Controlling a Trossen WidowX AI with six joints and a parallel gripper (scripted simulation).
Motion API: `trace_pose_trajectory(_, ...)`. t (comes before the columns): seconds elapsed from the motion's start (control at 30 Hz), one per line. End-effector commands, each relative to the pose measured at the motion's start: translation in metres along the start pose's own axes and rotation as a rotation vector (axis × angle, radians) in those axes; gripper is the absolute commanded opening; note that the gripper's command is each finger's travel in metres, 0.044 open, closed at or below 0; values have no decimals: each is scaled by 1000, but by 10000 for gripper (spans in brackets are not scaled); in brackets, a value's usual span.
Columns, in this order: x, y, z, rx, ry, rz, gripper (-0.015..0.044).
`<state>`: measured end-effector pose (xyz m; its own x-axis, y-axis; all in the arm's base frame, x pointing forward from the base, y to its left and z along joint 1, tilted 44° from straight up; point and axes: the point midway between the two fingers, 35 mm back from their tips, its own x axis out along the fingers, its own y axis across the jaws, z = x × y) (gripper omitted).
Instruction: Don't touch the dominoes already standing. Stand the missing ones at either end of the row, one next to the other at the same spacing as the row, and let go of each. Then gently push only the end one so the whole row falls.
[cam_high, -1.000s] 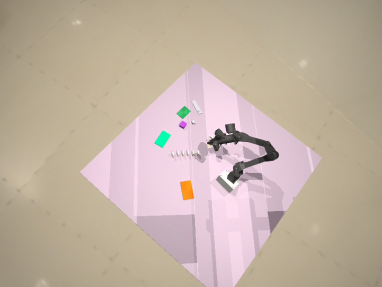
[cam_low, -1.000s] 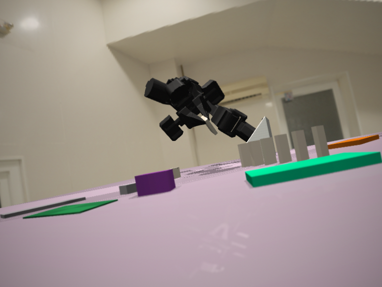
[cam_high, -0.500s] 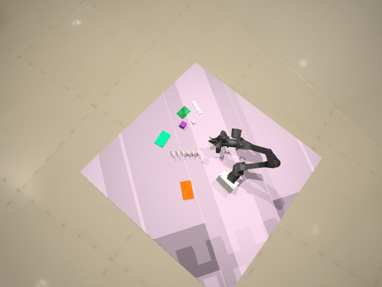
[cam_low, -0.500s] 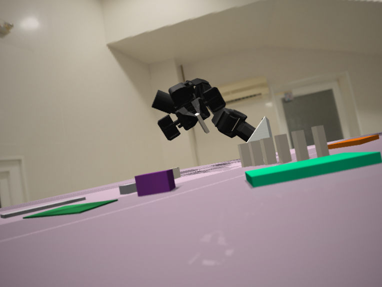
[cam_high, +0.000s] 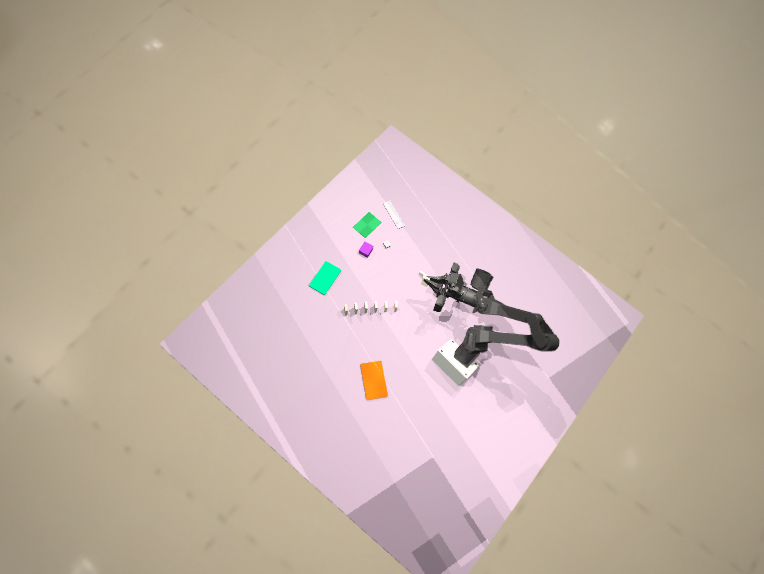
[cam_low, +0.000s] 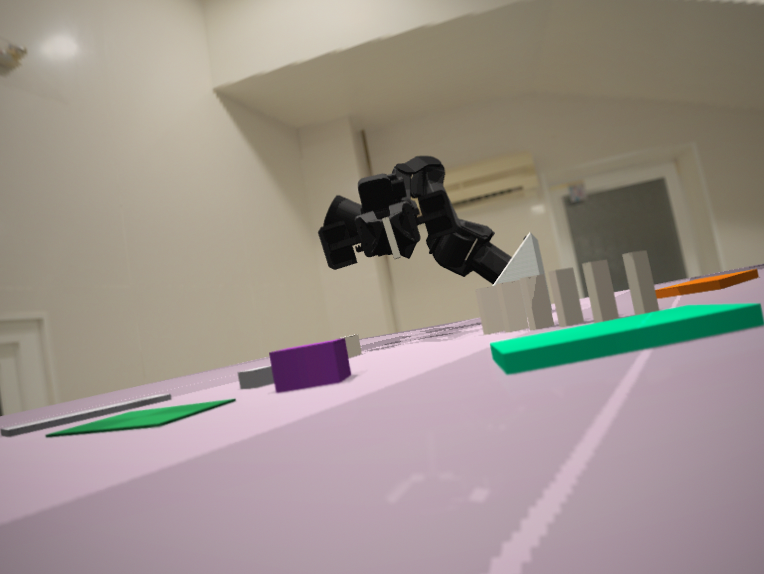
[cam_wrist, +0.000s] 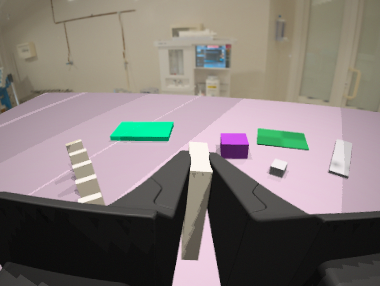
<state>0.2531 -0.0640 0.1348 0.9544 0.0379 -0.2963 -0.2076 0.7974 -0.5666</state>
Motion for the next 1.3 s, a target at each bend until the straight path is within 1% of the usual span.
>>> trace_pose_trajectory(0.0,-8,3,3,-100,-75,-40,21)
trace_pose_trajectory(0.8,-9,3,3,-114,-84,-46,21)
trace_pose_trajectory(1.27,-1,-5,-15,-117,-77,-40,21)
